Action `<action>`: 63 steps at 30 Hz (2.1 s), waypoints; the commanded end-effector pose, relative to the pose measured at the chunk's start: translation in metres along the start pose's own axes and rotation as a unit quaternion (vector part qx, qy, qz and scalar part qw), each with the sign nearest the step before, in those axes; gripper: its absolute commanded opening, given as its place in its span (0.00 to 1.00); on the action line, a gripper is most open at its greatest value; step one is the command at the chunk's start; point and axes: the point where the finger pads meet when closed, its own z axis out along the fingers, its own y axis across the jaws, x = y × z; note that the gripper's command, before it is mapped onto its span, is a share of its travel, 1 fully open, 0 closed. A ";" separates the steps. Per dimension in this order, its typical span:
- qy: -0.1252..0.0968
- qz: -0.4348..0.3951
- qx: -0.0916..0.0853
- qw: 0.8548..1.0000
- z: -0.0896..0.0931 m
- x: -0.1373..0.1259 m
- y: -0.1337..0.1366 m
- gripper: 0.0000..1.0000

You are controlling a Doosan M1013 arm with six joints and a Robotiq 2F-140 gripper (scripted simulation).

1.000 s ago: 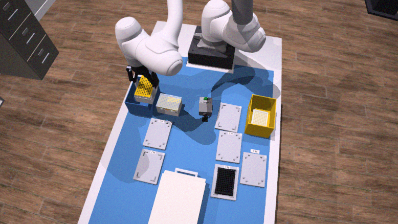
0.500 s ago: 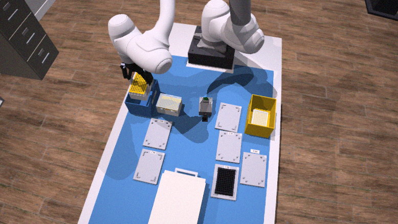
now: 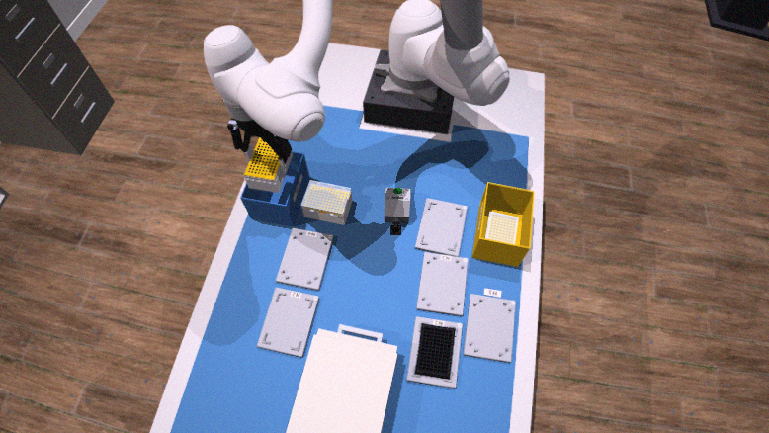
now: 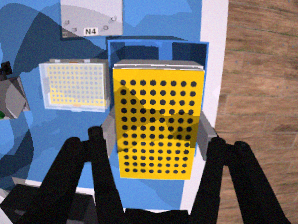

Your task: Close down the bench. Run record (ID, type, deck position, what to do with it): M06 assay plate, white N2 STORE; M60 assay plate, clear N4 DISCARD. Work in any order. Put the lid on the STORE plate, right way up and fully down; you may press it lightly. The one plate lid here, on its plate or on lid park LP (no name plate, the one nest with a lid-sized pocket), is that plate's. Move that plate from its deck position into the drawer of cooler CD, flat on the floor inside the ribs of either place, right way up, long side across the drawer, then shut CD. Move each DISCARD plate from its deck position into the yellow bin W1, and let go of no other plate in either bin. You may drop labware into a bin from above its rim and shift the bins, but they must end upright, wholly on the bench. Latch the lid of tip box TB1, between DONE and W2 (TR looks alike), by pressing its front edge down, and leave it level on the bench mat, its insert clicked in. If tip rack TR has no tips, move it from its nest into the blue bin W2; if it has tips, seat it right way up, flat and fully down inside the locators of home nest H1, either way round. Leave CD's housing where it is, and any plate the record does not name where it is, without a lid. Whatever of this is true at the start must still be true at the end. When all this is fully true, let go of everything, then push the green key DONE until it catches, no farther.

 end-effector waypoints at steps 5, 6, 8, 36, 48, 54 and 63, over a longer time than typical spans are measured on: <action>0.000 0.000 0.000 1.000 0.000 0.000 0.000 0.00; 0.000 0.000 0.000 1.000 0.000 0.000 0.000 0.00; 0.000 0.000 0.000 1.000 0.000 0.000 0.000 0.00; 0.000 0.000 0.000 1.000 0.000 0.000 0.000 0.66; 0.000 -0.066 0.000 0.998 -0.003 -0.006 -0.044 0.61; 0.000 -0.066 0.000 0.998 -0.004 -0.008 -0.059 0.59; 0.000 -0.066 0.000 0.998 -0.006 -0.013 -0.095 0.55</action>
